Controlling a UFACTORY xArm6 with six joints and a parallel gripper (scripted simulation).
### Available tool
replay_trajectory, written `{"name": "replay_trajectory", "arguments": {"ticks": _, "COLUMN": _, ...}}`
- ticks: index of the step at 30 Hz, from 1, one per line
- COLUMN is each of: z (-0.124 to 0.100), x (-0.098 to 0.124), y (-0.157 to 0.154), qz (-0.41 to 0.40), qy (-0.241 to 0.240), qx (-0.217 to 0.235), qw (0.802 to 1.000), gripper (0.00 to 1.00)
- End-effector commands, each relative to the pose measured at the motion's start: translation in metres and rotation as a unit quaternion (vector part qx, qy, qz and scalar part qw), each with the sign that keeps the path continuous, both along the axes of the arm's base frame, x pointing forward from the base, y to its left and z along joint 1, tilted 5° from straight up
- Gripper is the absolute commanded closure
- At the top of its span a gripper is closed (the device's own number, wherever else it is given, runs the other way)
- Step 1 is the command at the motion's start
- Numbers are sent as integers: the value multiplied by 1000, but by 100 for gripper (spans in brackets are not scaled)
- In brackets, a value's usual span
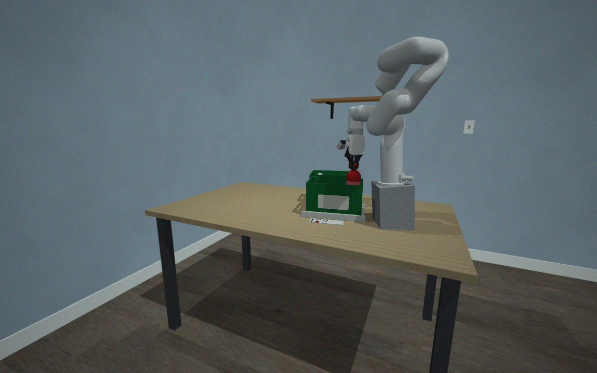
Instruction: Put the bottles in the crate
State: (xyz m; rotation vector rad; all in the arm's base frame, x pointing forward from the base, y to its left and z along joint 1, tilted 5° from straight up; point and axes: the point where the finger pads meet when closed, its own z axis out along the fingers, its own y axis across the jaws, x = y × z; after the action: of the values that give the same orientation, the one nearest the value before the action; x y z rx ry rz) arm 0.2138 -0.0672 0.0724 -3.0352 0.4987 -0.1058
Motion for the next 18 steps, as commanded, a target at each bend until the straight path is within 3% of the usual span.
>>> {"name": "replay_trajectory", "arguments": {"ticks": 1, "z": -3, "x": 2, "y": 0, "qz": 0, "qy": -1, "qx": 0, "qw": 1000, "gripper": 100}}
{"name": "replay_trajectory", "arguments": {"ticks": 18, "z": -18, "x": 3, "y": 1, "qz": 0, "qy": -1, "qx": 0, "qw": 1000, "gripper": 100}}
